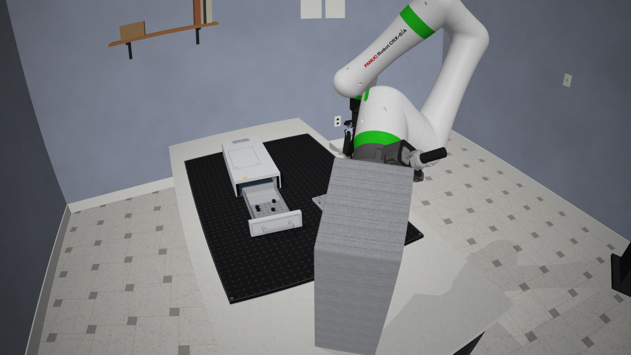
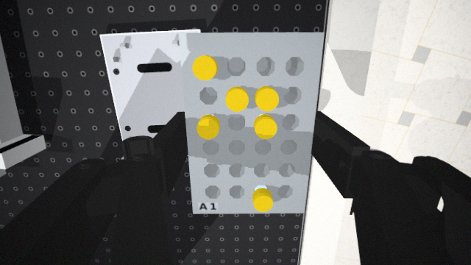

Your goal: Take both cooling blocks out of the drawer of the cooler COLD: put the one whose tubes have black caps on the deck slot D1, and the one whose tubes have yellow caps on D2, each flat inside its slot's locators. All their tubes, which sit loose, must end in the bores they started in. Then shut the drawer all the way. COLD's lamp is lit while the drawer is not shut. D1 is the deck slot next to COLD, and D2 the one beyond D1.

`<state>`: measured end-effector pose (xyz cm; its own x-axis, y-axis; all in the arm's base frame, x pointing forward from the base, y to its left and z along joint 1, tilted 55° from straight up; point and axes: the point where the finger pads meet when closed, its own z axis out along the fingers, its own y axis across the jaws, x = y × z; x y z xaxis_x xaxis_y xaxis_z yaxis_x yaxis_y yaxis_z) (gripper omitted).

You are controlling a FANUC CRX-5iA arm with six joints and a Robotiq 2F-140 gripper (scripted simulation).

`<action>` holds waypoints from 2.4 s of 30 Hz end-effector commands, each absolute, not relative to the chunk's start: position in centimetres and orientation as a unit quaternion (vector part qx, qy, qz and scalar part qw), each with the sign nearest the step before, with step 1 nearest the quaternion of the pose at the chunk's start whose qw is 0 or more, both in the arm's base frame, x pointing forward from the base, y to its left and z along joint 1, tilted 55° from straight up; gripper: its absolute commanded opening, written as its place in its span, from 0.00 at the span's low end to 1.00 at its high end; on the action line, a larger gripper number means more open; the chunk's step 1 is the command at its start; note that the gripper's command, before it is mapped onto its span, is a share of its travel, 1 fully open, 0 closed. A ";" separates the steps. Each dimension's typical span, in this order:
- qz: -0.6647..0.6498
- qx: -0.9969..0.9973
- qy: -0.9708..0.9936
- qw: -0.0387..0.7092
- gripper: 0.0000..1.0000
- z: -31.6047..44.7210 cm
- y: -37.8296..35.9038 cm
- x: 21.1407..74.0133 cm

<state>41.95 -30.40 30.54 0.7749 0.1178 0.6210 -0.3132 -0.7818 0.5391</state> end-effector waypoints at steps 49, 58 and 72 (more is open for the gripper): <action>0.332 0.884 -0.055 0.326 0.10 31.6 -33.1 40.0; 0.331 0.884 -0.055 0.326 0.10 29.4 -35.4 42.0; 0.331 0.884 -0.055 0.326 0.10 27.9 -37.0 43.6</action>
<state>43.37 -36.86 27.96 0.7754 0.1176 0.6204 -0.3119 -0.7829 0.5382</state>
